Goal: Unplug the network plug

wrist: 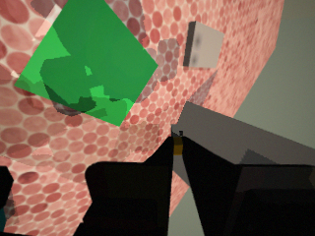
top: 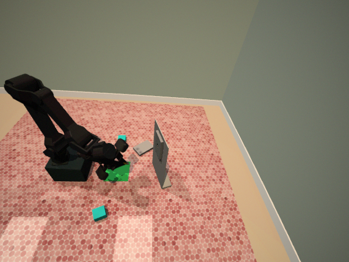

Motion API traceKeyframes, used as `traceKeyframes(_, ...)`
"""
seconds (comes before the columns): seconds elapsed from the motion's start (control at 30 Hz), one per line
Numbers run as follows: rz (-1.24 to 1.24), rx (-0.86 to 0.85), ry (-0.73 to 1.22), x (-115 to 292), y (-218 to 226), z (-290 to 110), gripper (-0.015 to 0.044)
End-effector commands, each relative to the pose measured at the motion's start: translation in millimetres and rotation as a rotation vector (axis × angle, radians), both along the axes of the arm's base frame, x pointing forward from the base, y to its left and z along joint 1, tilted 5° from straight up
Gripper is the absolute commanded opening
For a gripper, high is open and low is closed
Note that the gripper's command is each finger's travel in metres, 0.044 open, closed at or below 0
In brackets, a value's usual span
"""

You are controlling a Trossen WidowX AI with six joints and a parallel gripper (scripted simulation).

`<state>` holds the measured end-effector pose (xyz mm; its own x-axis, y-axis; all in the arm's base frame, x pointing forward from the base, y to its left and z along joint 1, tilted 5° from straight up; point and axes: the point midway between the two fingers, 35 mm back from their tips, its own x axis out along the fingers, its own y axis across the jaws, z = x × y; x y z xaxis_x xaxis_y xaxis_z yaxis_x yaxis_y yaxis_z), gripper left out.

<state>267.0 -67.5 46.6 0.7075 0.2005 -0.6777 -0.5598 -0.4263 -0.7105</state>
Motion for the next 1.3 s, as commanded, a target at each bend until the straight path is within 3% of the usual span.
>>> traceKeyframes(0.0, 0.080, 0.002, 0.056, -8, 7, -9, 0.0000)
traceKeyframes(0.37, 0.283, 0.043, 0.178, -34, 28, -27, 0.0000)
traceKeyframes(1.27, 0.286, 0.044, 0.180, -31, 27, -50, 0.0000)
